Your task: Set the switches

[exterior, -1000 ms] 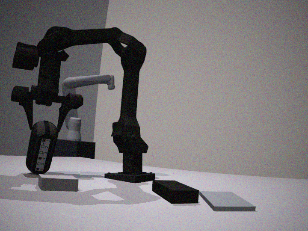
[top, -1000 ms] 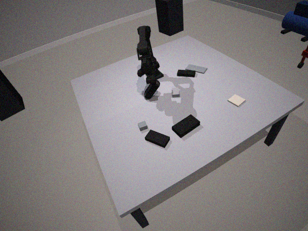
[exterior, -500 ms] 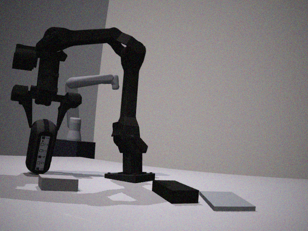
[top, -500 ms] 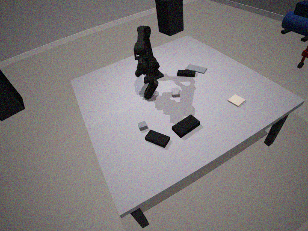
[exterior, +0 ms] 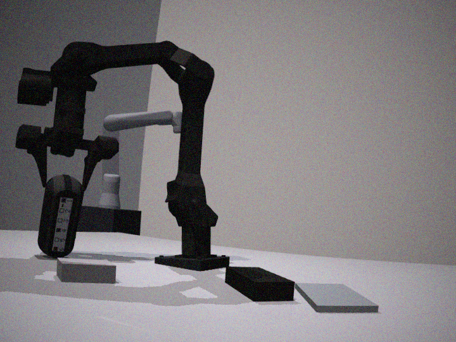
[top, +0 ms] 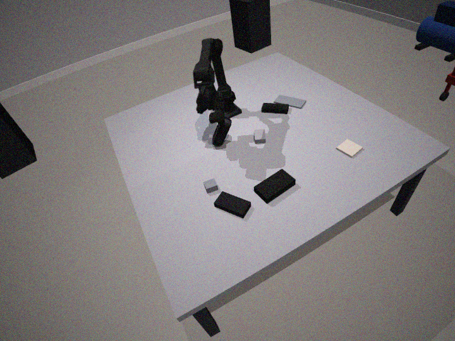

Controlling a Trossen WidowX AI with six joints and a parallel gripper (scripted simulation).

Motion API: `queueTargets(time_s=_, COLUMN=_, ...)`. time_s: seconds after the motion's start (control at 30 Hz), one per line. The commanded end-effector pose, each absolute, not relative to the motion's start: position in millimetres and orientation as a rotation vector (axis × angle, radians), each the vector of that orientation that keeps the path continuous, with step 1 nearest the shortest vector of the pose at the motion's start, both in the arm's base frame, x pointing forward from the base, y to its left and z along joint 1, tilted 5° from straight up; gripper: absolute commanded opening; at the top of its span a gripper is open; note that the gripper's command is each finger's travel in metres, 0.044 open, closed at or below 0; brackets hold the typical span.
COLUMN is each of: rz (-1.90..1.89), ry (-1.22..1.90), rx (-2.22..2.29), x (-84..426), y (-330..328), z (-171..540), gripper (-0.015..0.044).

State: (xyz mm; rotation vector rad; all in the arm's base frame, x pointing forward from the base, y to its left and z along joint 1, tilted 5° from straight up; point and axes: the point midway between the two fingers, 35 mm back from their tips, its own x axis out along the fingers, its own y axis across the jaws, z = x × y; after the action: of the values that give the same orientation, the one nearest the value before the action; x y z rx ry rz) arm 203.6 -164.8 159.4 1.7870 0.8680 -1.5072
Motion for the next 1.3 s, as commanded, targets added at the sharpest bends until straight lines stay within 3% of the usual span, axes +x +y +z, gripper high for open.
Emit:
queueTargets(time_s=0.0, rz=-1.511, ry=0.862, rx=1.785, x=200.4, y=-170.1, z=160.4, gripper=0.0336)
queueTargets(time_s=1.27, rz=-1.497, ry=0.871, rx=1.801, x=181.9, y=-195.1, z=166.6, gripper=0.0336)
